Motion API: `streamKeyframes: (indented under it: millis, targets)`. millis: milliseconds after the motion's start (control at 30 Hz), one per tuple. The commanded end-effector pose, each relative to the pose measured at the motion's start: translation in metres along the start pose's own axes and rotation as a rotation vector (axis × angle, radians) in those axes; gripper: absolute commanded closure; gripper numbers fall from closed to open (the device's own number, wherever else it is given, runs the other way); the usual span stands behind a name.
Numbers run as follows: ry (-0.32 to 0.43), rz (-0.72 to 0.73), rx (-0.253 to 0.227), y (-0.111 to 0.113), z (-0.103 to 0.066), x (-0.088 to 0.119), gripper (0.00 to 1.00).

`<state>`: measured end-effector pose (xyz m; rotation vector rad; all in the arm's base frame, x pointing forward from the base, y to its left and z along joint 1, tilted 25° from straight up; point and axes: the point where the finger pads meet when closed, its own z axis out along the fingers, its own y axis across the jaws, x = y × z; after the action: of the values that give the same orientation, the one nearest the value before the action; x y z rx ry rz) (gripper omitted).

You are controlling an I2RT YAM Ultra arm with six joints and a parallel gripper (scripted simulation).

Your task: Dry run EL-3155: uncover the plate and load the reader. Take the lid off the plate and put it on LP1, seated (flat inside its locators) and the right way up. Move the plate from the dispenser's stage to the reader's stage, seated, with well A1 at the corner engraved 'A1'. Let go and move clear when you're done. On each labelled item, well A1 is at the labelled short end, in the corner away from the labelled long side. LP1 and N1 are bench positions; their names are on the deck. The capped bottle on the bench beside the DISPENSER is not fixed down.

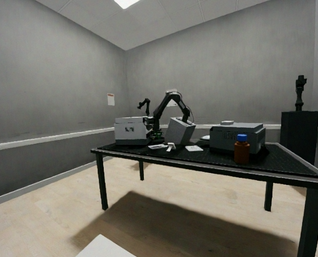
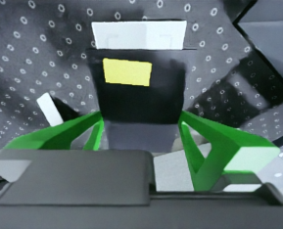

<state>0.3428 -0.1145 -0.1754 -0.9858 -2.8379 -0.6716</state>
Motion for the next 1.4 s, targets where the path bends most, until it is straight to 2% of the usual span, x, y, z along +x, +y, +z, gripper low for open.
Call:
streamKeyframes:
  millis: [0, 167, 200, 667, 767, 1233, 1367]
  targets:
    - [-0.038, -0.016, -0.009, 0.006, 0.002, -0.016, 0.15]
    - [-0.038, -0.015, -0.01, 0.006, 0.006, -0.016, 0.15]
    - [-0.046, 0.001, -0.01, 0.0, 0.004, -0.018, 0.15]
    - [-0.038, -0.017, -0.008, 0.006, 0.027, -0.016, 0.15]
    - [-0.044, -0.016, -0.01, 0.006, 0.025, -0.018, 0.15]
    - [-0.037, -0.018, -0.011, 0.007, 0.047, -0.016, 0.15]
    - [-0.043, -0.005, -0.011, 0.002, 0.048, -0.018, 0.15]
